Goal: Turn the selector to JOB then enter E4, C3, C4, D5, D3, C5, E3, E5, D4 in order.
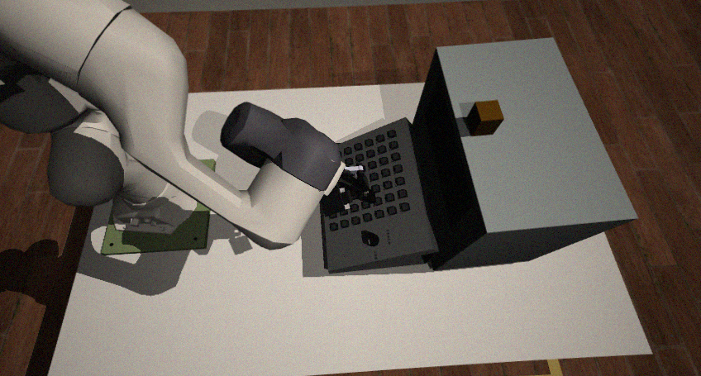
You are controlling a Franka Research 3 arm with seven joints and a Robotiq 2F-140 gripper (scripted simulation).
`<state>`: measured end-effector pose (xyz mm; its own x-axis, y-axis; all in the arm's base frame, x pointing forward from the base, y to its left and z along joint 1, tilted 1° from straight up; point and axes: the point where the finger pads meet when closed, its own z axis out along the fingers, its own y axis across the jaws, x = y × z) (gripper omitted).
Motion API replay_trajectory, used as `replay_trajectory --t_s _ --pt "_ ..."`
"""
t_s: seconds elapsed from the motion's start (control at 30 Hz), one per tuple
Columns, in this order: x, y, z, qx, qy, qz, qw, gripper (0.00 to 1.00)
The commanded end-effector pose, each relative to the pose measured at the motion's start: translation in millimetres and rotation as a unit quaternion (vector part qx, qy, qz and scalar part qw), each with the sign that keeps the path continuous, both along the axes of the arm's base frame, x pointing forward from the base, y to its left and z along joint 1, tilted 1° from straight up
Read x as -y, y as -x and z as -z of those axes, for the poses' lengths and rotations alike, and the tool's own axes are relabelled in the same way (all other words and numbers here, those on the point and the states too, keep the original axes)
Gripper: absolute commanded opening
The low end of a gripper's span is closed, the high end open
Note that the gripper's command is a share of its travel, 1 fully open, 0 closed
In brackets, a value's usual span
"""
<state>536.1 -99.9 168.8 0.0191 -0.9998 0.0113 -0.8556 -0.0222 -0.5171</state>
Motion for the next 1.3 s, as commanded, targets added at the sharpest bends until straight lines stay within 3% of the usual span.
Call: replay_trajectory --t_s 0.0,0.13,0.2,0.37,1.27 --pt "-8.6 1.5 -0.5 -0.003 -0.006 0.01 1.0 0.1" --pt "-38.8 1.5 -0.5 -0.003 -0.006 0.01 1.0 0.1" --pt "-38.8 1.5 -0.5 -0.003 -0.006 0.01 1.0 0.1" --pt "-66.8 1.5 -0.5 -0.003 -0.006 0.01 1.0 0.1" --pt "-68.0 -9.8 18.3 -0.003 -0.006 0.01 1.0 0.1"
